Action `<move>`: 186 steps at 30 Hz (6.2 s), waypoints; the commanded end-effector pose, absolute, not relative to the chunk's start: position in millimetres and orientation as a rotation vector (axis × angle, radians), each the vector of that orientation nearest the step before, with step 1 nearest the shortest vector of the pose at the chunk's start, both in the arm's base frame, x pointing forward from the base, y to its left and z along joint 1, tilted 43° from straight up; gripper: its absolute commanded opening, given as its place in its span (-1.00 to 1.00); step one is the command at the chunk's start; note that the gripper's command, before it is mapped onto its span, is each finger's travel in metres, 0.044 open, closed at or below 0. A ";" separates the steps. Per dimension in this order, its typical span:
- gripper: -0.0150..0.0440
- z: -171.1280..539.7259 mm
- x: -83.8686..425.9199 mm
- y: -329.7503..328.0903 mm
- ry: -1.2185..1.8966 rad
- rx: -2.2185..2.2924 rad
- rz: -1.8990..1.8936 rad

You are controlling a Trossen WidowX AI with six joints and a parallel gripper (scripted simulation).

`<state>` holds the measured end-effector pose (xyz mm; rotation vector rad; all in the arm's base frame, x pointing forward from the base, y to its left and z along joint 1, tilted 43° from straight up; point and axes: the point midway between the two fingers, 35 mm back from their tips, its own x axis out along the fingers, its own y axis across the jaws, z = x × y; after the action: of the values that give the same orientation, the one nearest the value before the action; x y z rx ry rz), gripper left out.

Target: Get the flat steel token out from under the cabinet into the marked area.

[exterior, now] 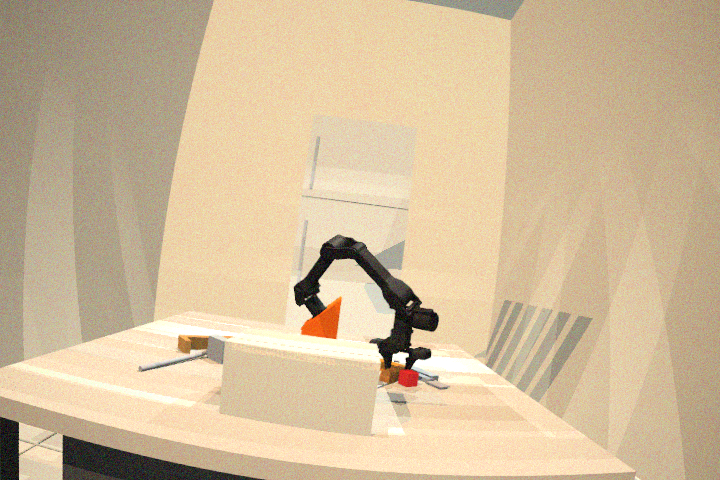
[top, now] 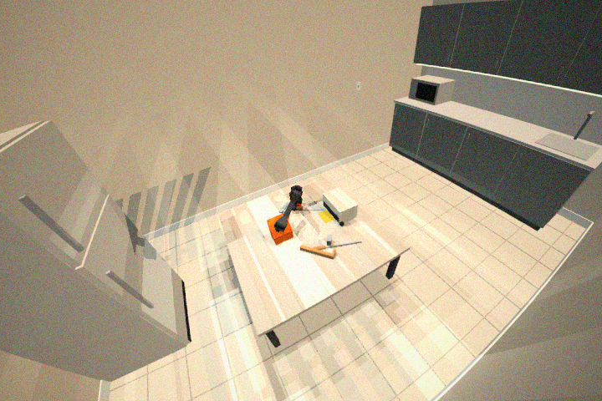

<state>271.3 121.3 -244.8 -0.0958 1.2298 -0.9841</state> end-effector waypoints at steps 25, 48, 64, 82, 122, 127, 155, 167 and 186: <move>-0.49 -244.8 271.2 121.7 1.230 -0.096 -0.984; -0.49 -229.4 305.4 104.2 1.235 -0.112 -0.976; -0.49 -216.4 334.4 89.3 1.233 -0.114 -0.976; -0.49 -201.5 366.9 72.8 1.231 -0.115 -0.977; -0.49 -183.4 372.1 50.6 1.231 -0.117 -0.979; -0.49 -181.1 369.6 47.9 1.231 -0.117 -0.979; -0.49 -166.6 354.4 31.4 1.231 -0.119 -0.980; -0.49 -160.5 348.1 24.6 1.232 -0.120 -0.980; -0.49 -150.4 337.6 13.3 1.232 -0.121 -0.981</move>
<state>339.4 16.5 -152.0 -0.1173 1.2330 -0.9775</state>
